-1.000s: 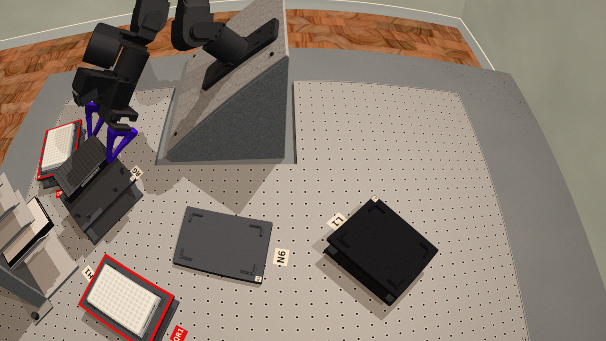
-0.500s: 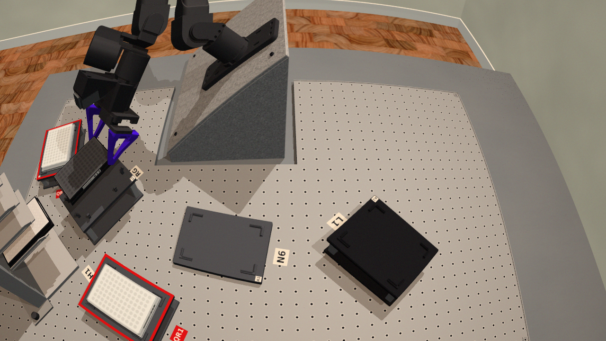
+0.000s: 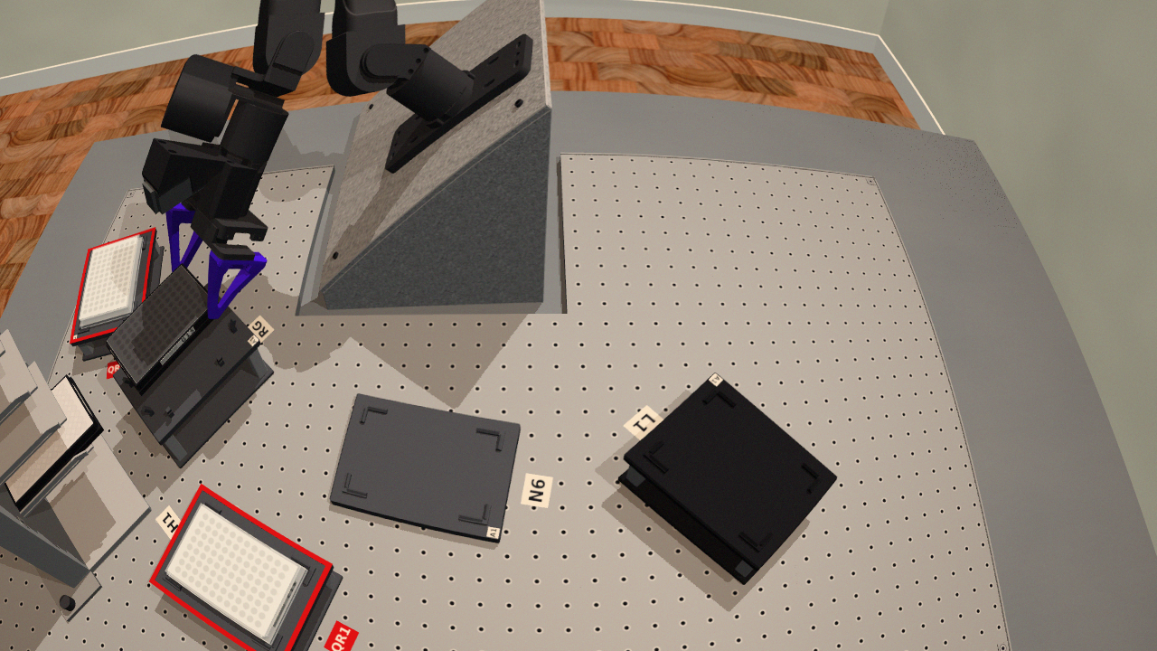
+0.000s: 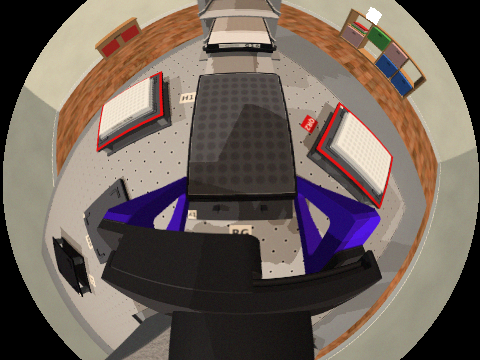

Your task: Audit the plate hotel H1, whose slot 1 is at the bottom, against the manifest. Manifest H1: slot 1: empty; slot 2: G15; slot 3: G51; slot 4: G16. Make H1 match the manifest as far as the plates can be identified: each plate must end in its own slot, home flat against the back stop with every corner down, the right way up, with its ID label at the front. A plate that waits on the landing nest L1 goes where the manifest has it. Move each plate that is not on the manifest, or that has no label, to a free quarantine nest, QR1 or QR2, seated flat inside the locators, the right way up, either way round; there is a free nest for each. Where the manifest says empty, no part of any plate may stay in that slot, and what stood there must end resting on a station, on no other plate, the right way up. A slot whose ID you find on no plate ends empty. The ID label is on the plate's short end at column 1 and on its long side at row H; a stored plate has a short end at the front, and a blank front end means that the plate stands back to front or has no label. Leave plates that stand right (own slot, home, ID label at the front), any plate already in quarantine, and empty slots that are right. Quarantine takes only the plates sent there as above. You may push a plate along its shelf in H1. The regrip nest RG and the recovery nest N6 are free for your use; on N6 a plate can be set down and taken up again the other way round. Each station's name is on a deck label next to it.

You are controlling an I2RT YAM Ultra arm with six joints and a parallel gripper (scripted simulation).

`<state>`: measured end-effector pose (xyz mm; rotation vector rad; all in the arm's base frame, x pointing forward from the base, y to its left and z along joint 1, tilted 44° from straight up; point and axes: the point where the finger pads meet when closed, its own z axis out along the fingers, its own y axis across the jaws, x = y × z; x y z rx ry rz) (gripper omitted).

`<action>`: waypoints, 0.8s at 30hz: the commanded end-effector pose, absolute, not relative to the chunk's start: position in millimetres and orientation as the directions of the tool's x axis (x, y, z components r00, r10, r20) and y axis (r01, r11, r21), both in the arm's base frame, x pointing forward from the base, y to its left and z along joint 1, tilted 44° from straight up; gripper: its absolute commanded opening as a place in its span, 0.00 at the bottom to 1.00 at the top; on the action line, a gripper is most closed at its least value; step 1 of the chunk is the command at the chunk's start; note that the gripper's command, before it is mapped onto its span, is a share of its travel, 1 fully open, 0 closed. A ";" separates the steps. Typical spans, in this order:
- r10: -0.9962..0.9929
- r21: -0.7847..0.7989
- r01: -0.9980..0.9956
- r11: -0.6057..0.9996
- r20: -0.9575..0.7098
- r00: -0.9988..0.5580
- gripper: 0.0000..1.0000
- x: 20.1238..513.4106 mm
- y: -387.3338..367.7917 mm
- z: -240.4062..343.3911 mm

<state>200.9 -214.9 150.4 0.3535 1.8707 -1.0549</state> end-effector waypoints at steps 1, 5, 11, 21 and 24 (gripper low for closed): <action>-0.198 -0.516 0.616 0.595 -0.837 -0.510 0.86 204.5 -214.1 155.4; -0.198 -0.517 0.616 0.595 -0.837 -0.510 0.86 204.6 -215.5 153.9; -0.198 -0.517 0.616 0.595 -0.837 -0.510 0.86 204.7 -216.8 152.4; -0.198 -0.517 0.616 0.595 -0.837 -0.511 0.86 204.8 -220.2 148.6; -0.198 -0.517 0.616 0.595 -0.837 -0.511 0.86 204.8 -221.2 147.5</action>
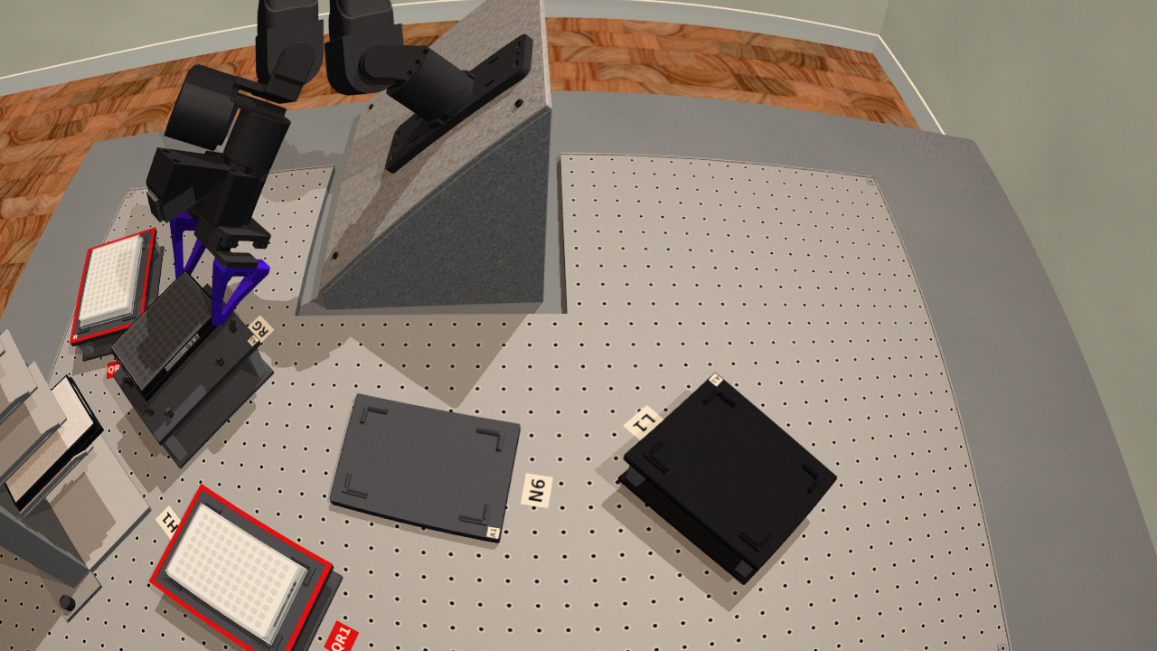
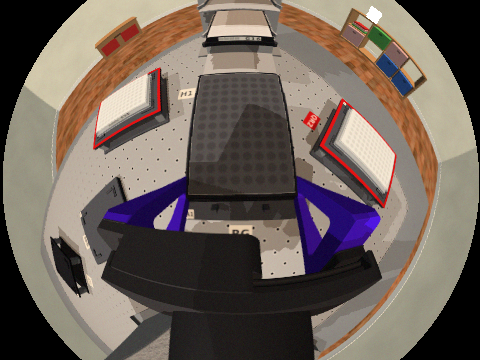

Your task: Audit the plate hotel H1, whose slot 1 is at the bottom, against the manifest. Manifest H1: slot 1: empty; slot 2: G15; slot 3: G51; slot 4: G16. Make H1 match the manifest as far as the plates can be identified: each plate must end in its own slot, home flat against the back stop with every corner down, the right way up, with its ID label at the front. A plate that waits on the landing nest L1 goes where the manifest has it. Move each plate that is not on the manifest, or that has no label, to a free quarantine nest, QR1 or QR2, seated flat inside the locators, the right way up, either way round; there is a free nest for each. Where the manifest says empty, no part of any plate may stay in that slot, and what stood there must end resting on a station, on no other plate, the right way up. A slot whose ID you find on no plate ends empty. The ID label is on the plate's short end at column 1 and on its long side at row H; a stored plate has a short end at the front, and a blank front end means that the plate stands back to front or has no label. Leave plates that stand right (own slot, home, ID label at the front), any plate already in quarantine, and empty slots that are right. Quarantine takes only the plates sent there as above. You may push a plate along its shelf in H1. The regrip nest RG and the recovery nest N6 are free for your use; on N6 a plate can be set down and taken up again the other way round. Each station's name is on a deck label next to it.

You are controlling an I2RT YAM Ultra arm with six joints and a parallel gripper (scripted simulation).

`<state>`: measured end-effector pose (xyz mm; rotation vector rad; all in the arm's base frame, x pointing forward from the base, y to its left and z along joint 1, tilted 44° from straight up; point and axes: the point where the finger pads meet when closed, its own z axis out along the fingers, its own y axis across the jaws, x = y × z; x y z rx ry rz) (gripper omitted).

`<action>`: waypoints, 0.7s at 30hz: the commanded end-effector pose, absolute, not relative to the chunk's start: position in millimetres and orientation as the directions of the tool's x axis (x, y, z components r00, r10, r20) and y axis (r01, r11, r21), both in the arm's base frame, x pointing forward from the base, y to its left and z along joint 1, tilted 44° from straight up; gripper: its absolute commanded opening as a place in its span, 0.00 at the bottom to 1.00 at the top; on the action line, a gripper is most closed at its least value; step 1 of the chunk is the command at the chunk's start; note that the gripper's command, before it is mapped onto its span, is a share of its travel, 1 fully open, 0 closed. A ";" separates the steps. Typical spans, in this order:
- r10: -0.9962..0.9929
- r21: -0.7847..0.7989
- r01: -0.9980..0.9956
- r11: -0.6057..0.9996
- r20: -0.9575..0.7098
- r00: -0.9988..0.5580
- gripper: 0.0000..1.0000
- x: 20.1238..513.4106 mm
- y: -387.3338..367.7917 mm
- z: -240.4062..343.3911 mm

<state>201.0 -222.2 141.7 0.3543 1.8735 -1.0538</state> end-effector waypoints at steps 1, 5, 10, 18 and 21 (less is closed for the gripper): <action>-0.198 -0.517 0.616 0.595 -0.837 -0.511 0.86 204.9 -221.5 147.1; -0.198 -0.517 0.616 0.595 -0.837 -0.511 0.86 204.9 -222.2 146.4; -0.198 -0.517 0.615 0.595 -0.837 -0.511 0.86 205.0 -223.9 144.5; -0.198 -0.517 0.615 0.595 -0.836 -0.511 0.86 205.1 -226.5 141.5; -0.198 -0.517 0.615 0.595 -0.836 -0.511 0.86 205.1 -226.9 141.1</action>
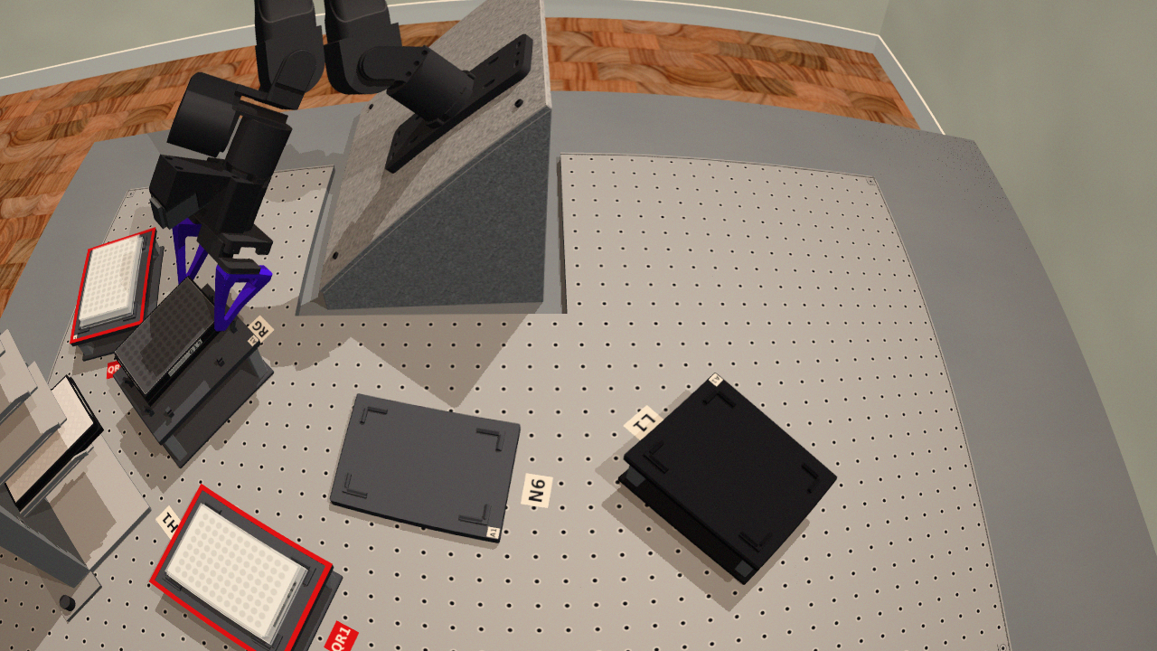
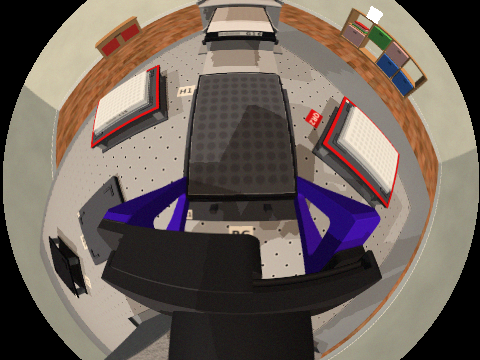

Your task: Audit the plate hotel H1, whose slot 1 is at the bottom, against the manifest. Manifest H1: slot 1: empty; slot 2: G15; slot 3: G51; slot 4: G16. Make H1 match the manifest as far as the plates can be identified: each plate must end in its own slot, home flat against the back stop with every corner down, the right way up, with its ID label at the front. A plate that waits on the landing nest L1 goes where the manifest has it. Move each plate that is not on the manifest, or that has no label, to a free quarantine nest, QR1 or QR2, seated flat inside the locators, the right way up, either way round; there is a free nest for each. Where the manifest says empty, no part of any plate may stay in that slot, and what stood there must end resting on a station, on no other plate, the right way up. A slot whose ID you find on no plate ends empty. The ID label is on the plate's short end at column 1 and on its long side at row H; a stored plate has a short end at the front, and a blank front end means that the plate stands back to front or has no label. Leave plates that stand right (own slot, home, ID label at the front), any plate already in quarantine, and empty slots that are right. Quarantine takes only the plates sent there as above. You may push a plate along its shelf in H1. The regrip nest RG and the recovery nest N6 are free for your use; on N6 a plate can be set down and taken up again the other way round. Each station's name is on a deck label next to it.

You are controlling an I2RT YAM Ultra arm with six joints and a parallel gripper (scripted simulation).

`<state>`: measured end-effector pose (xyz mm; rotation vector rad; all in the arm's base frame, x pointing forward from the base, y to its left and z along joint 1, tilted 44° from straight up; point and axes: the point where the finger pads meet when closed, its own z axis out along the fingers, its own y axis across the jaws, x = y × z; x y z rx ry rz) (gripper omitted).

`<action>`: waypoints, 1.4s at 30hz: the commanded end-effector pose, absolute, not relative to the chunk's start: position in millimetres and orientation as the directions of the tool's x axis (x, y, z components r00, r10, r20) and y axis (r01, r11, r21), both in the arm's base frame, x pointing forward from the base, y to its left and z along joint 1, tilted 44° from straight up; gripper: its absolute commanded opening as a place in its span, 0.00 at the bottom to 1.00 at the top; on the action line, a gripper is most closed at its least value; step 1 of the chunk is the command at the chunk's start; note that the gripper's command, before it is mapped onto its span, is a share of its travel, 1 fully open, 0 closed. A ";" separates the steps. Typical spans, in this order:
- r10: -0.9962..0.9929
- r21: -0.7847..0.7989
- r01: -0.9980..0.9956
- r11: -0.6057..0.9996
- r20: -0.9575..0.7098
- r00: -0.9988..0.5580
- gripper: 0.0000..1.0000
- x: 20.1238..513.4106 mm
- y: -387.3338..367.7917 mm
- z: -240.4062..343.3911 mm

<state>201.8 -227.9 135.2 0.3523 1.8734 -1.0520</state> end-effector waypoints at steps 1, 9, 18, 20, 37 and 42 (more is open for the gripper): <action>-0.198 -0.517 0.615 0.595 -0.836 -0.511 0.86 205.1 -227.2 140.7; -0.199 -0.517 0.615 0.595 -0.836 -0.511 0.86 205.2 -229.9 137.7; -0.199 -0.517 0.615 0.595 -0.836 -0.511 0.86 205.3 -232.2 135.0; -0.199 -0.517 0.615 0.595 -0.836 -0.511 0.86 205.4 -232.9 134.3; -0.199 -0.517 0.615 0.595 -0.836 -0.511 0.86 205.6 -237.9 128.6; -0.199 -0.517 0.615 0.595 -0.836 -0.511 0.86 205.6 -239.6 126.8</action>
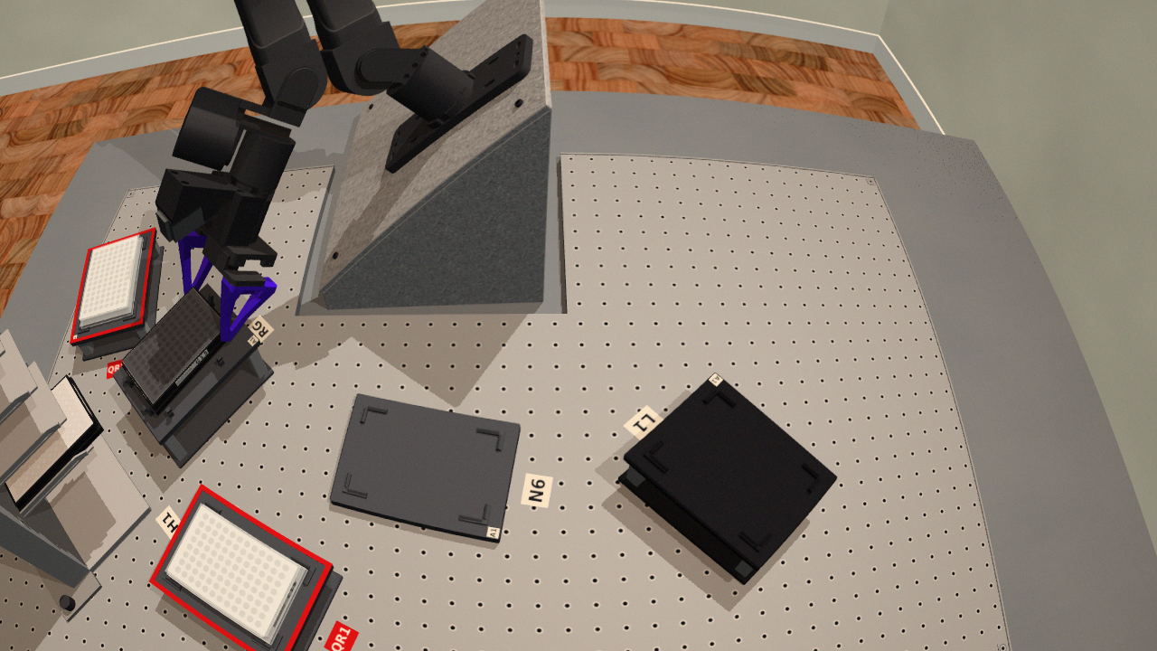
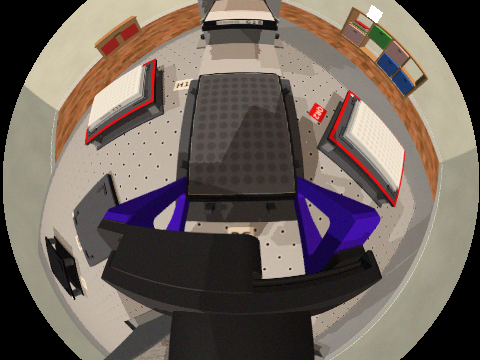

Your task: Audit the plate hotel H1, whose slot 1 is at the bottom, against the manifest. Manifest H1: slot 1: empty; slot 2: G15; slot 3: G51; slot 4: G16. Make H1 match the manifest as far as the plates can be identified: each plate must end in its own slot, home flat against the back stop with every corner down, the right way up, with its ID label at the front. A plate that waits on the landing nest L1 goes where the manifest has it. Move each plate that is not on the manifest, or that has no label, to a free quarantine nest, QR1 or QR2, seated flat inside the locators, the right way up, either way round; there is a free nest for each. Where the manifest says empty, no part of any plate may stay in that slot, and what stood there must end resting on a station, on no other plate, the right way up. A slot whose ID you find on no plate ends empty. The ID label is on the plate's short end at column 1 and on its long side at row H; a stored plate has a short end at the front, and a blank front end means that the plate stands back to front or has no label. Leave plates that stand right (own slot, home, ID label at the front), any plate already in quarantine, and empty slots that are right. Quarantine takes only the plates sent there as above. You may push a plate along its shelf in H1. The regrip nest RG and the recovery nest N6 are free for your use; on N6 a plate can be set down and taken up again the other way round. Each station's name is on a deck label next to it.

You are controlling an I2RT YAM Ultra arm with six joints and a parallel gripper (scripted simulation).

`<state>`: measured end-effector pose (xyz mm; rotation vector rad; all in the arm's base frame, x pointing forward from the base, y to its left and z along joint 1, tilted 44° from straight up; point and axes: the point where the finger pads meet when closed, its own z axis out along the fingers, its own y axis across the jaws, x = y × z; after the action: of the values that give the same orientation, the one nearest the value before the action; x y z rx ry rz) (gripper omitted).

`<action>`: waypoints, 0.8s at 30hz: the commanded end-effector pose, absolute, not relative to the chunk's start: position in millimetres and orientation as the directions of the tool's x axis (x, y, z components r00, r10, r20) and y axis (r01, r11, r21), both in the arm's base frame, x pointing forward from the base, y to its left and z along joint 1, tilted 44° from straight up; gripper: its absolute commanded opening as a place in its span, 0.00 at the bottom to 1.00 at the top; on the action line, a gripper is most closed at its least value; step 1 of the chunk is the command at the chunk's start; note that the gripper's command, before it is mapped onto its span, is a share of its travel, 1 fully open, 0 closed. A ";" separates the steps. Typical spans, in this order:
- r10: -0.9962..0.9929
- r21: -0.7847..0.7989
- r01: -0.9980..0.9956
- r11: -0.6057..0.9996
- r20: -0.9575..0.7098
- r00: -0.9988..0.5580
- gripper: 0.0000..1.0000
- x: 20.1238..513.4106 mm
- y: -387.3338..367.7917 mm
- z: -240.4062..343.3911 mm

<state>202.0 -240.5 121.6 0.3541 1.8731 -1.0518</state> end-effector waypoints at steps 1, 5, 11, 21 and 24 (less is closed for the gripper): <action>-0.199 -0.517 0.615 0.595 -0.836 -0.511 0.86 205.7 -239.9 126.3; -0.199 -0.517 0.615 0.595 -0.836 -0.511 0.86 205.7 -241.2 124.8; -0.199 -0.517 0.615 0.595 -0.836 -0.511 0.86 205.7 -242.6 123.3; -0.199 -0.518 0.615 0.595 -0.836 -0.512 0.86 205.9 -245.9 119.5; -0.199 -0.518 0.615 0.595 -0.836 -0.512 0.86 205.9 -246.9 118.4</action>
<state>202.4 -247.9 113.4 0.3544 1.8733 -1.0511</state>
